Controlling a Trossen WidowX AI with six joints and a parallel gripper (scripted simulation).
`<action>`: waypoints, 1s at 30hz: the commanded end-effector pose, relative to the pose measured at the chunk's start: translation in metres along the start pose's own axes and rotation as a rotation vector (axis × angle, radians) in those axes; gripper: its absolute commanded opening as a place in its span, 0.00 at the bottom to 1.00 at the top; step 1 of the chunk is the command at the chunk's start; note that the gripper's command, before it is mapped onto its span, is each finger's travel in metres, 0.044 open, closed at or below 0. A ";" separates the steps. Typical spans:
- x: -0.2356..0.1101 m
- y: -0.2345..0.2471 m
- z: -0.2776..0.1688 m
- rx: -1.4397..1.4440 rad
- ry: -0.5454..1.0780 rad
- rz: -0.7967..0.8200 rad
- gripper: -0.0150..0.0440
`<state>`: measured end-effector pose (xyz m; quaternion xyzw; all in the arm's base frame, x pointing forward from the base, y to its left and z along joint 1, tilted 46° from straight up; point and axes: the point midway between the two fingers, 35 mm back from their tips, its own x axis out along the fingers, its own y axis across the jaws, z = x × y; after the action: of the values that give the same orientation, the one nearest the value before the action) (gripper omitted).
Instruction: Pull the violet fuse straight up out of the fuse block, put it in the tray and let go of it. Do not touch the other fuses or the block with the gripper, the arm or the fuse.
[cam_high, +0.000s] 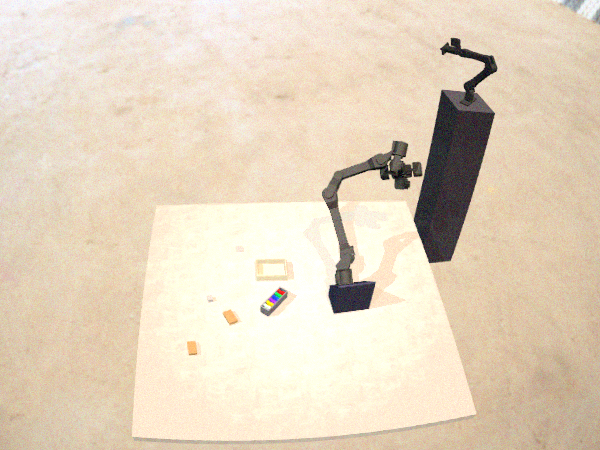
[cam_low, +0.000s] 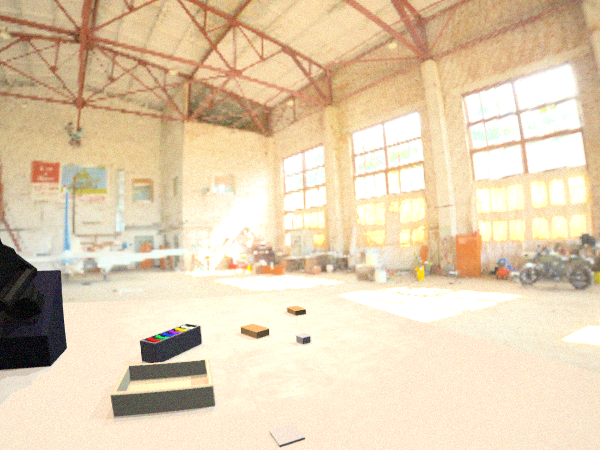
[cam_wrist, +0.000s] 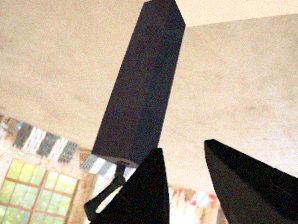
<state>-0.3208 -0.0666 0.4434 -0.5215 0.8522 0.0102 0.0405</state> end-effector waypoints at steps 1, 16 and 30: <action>-0.001 0.002 0.001 0.000 -0.002 0.009 0.38; -0.162 0.126 0.101 0.053 -0.247 0.711 0.38; -0.368 0.111 0.227 0.289 -0.636 1.236 0.38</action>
<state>-0.2737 0.2944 0.2702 0.0487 0.9510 0.0766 0.2955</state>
